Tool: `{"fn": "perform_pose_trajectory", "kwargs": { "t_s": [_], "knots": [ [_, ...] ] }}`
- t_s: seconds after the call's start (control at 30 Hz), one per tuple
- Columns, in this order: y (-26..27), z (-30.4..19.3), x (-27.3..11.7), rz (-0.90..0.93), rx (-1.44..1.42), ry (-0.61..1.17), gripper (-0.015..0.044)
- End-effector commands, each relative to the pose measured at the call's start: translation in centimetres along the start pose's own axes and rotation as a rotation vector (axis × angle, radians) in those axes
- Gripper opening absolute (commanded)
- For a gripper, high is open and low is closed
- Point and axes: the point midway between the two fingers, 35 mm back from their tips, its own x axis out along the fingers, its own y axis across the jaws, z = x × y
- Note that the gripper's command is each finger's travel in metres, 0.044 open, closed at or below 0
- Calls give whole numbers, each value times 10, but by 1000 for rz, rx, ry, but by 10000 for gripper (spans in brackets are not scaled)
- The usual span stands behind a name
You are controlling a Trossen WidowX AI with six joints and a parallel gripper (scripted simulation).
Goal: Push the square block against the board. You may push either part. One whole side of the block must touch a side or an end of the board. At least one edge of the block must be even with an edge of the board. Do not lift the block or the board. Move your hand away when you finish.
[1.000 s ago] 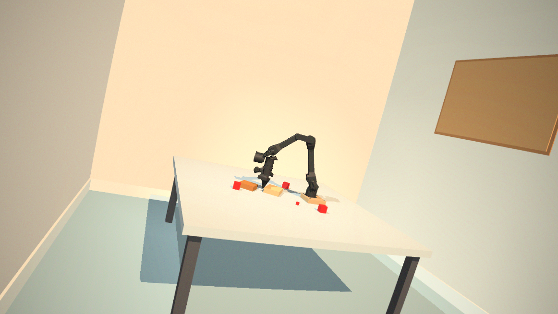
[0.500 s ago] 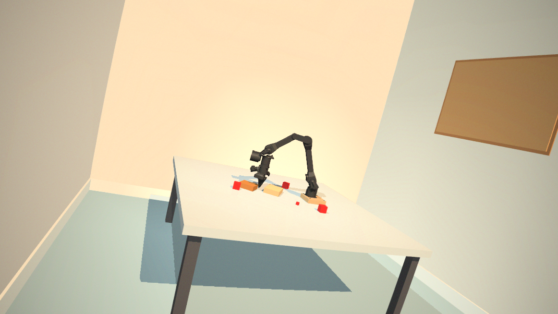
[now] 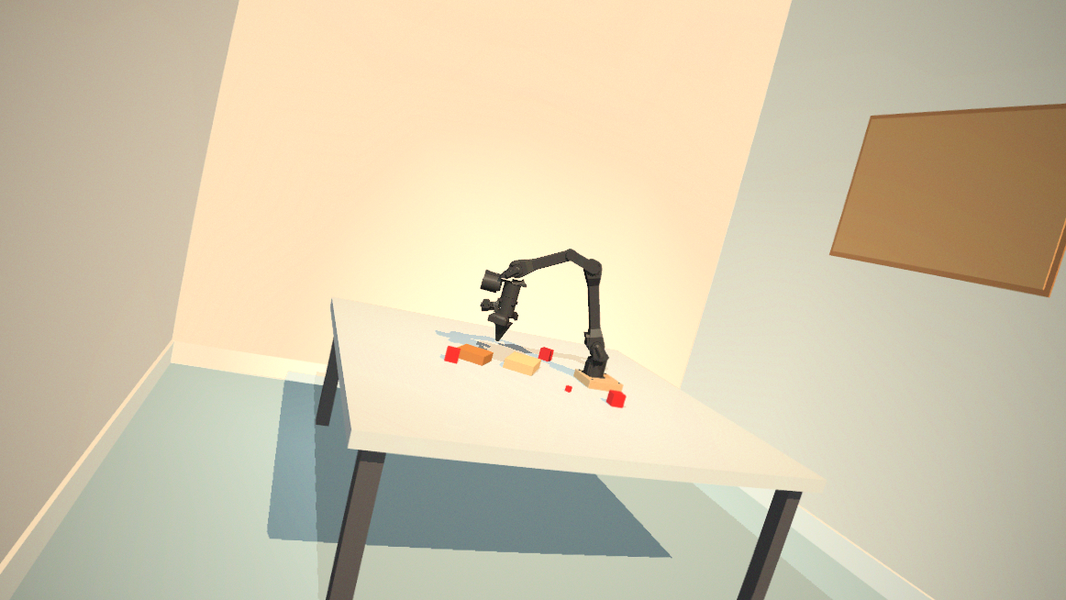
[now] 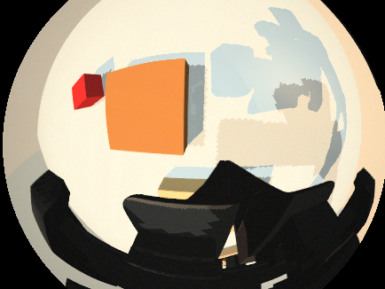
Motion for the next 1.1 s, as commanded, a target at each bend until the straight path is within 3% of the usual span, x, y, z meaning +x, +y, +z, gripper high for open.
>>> {"fn": "perform_pose_trajectory", "kwargs": {
  "t_s": [0.0,1.07],
  "knots": [
    [-4,-5,0,1,48,13,0],
    [-82,-100,-7,-15,1163,15,0]
  ]
}}
